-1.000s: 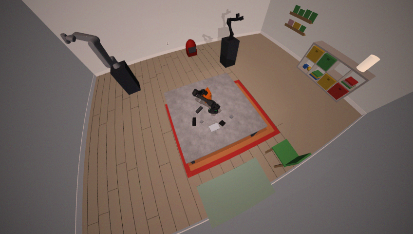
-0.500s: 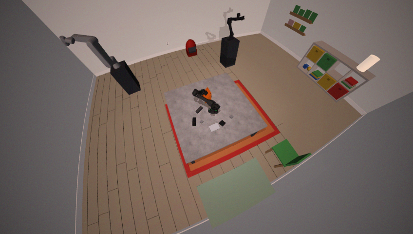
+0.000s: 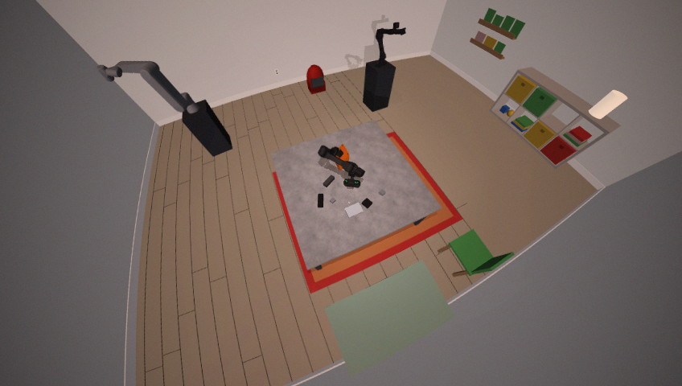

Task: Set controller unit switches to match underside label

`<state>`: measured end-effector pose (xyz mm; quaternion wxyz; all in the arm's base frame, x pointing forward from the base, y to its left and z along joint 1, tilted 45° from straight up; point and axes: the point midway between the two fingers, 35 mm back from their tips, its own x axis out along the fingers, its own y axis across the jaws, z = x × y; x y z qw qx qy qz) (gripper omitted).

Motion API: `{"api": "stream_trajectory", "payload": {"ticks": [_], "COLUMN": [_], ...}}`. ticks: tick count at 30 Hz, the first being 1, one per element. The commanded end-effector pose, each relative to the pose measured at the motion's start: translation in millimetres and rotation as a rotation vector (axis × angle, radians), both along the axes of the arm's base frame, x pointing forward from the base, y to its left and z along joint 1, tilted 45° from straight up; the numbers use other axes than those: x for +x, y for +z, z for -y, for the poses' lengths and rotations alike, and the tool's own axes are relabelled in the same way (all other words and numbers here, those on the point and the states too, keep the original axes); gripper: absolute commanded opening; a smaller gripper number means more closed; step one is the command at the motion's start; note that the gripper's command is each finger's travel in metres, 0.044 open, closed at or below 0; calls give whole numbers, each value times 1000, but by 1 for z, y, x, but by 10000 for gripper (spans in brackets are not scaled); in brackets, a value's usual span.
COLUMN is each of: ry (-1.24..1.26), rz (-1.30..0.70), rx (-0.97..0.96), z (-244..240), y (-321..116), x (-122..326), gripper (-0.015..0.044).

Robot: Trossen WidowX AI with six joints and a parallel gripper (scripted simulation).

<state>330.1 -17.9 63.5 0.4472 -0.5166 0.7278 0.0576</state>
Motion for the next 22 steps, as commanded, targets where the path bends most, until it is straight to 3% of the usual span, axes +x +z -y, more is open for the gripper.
{"api": "stream_trajectory", "payload": {"ticks": [1,9,22], "ry": [5,5,5], "rz": [6,6,6], "rx": [3,3,3], "z": [-25,-25,-25], "y": [24,24,24], "x": [-1,-1,-1], "gripper": [204,0,0]}}
